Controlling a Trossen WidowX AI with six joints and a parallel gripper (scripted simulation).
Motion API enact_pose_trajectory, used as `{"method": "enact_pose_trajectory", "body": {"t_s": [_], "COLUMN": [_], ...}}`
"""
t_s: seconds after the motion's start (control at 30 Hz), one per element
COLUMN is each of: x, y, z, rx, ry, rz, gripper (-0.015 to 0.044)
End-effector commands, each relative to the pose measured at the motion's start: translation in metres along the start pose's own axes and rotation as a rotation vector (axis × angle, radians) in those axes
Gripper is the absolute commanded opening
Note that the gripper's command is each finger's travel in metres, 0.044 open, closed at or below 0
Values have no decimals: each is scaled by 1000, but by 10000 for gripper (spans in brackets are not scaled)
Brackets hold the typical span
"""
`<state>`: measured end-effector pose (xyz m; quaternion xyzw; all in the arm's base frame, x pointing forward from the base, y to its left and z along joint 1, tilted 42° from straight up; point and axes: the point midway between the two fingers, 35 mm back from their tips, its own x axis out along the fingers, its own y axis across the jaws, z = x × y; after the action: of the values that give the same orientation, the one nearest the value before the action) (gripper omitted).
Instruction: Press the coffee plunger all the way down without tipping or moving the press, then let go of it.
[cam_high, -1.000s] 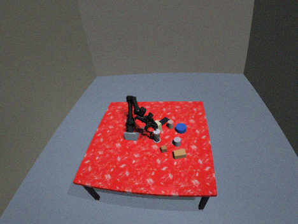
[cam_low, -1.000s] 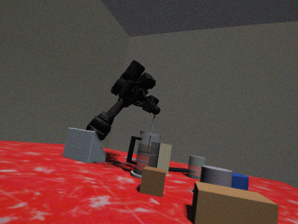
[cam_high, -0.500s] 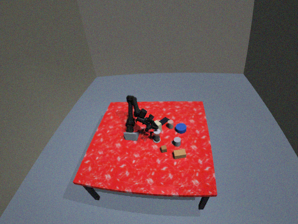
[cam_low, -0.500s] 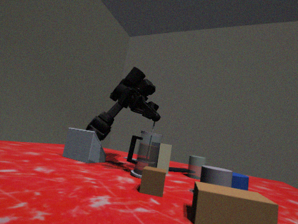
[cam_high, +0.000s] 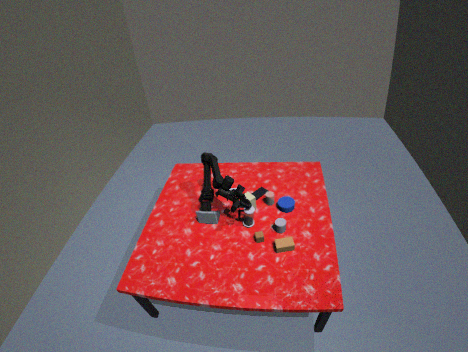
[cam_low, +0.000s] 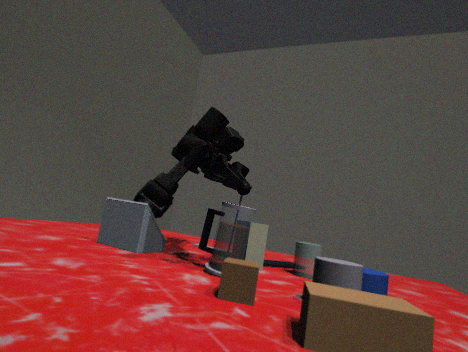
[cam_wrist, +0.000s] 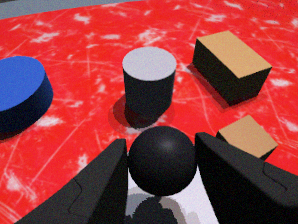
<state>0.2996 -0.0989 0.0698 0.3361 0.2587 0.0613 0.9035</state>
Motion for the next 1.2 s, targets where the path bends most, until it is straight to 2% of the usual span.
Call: {"method": "enact_pose_trajectory", "body": {"t_s": [0.0,1.17], "x": [5,4], "y": [0,-3], "z": [-10,-4], "rx": [29,17], "ry": [31,17], "rz": [8,5], "gripper": [120,120]}}
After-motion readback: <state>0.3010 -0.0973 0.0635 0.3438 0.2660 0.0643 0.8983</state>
